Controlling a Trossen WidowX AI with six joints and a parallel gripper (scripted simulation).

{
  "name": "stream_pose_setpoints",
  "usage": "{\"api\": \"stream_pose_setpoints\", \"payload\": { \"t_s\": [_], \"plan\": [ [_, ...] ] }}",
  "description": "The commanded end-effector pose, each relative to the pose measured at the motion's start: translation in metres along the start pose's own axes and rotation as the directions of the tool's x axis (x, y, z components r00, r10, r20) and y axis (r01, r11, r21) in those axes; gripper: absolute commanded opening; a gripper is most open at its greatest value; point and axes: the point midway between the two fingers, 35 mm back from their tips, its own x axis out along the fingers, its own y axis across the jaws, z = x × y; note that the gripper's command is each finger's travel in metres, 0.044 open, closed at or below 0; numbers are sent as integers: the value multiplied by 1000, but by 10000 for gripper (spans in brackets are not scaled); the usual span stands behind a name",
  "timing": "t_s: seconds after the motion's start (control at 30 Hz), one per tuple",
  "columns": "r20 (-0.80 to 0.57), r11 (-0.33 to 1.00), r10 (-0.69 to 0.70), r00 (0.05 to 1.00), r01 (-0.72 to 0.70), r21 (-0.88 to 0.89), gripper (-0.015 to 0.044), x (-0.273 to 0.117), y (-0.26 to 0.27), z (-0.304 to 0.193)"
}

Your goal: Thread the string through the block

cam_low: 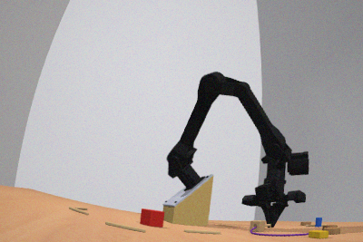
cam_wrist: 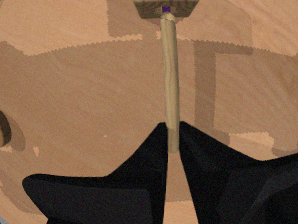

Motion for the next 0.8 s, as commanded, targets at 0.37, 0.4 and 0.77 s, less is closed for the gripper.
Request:
{"api": "stream_pose_setpoints", "payload": {
  "t_s": [0.37,0.4,0.77],
  "plan": [
    [-4,1000,9,1000,-9,3,0,-1,-1,-19],
    [-4,1000,10,1000,-10,4,0,-1,-1,-20],
    [-5,1000,20,1000,-20,5,0,-3,-3,-34]
  ]
}}
